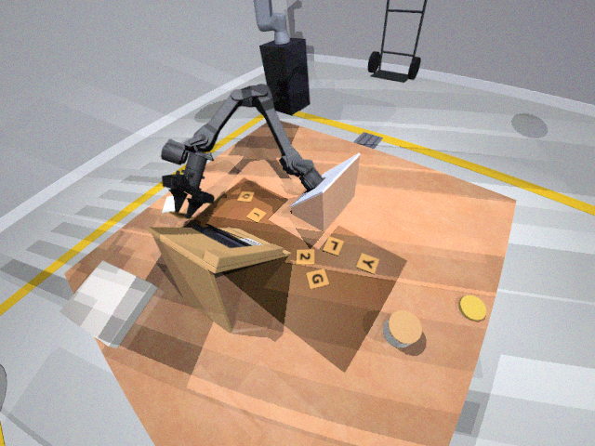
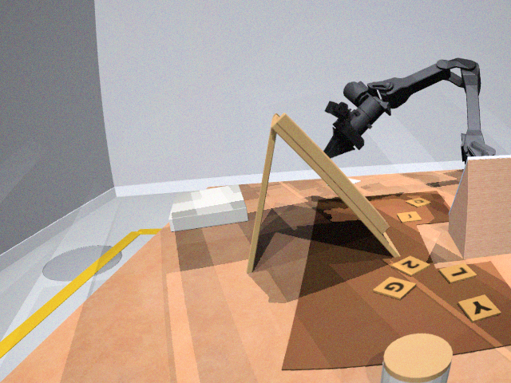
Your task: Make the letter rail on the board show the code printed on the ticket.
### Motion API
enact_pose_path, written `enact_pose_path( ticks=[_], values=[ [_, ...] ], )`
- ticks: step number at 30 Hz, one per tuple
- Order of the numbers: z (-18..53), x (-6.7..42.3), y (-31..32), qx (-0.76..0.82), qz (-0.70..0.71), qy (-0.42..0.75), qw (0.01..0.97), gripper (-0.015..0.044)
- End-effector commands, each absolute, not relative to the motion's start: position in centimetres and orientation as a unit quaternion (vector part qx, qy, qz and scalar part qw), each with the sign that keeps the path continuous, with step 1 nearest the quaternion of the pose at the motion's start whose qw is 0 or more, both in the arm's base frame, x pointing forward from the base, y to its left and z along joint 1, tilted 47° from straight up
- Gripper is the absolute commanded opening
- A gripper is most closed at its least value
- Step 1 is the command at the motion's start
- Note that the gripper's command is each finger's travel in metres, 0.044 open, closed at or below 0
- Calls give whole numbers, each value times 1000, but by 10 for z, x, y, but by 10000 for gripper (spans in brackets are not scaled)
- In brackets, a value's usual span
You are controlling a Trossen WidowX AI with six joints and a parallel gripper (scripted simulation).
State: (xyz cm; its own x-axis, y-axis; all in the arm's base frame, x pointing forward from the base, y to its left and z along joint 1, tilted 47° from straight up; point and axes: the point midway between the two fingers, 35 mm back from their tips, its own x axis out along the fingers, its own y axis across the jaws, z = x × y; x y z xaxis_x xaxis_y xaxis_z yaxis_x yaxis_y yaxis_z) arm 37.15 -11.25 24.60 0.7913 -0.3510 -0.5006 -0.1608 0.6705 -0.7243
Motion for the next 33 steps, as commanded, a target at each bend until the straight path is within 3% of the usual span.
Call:
enact_pose_path(
  ticks=[1, 33],
  values=[
    [248, 372, -112, -403, -54, 315, 857, 0],
    [241, 370, -108, -403, -54, 315, 857, 0]
  ],
)
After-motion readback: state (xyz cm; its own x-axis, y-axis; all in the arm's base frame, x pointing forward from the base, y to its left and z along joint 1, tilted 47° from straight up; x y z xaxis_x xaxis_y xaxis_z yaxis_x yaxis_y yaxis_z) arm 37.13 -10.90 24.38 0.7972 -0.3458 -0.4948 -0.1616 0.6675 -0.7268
